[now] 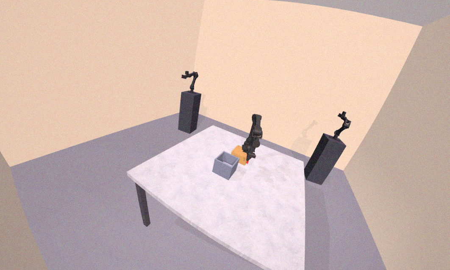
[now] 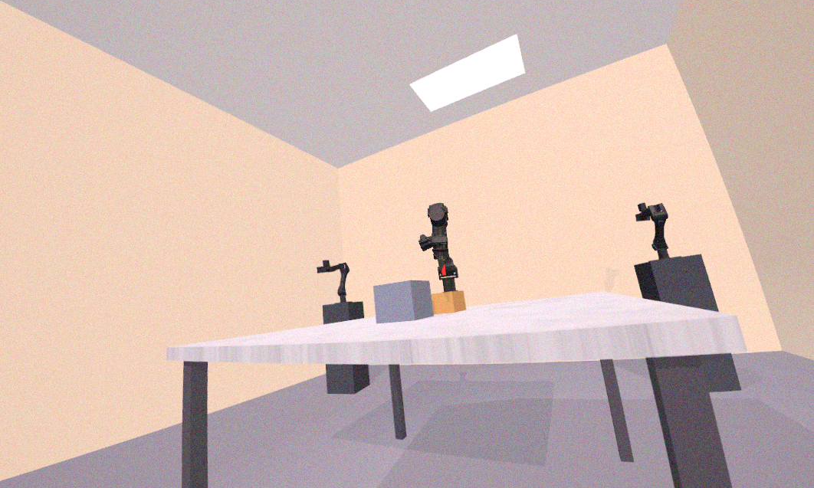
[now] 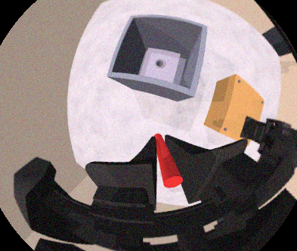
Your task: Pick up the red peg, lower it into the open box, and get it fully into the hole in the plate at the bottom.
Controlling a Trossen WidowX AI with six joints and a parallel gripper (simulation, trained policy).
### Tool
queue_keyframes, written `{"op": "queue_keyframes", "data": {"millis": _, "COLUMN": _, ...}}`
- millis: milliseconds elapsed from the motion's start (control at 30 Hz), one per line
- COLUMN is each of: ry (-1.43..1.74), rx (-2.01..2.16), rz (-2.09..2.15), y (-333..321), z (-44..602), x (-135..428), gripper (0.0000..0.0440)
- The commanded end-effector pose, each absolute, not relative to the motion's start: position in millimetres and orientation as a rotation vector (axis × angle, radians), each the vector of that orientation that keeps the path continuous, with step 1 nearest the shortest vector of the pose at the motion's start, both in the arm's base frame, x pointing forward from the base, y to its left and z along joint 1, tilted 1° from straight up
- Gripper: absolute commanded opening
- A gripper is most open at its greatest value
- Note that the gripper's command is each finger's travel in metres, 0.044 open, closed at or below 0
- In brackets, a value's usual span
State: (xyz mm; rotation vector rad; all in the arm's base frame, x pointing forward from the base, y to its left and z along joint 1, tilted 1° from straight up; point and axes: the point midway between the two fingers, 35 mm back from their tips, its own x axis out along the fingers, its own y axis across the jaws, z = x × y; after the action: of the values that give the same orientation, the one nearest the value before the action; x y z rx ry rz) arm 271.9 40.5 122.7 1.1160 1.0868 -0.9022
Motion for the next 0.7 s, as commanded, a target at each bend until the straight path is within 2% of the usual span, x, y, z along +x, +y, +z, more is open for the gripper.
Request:
{"op": "queue_keyframes", "data": {"millis": 0, "ry": 1.063, "rx": 1.108, "rz": -0.916, "y": 24.0, "z": 134.8, "x": 275.7, "gripper": 0.0000}}
{"op": "queue_keyframes", "data": {"millis": 667, "ry": 1.046, "rx": 1.081, "rz": -1.015, "y": -43.1, "z": 138.1, "x": 281.6, "gripper": 0.0000}}
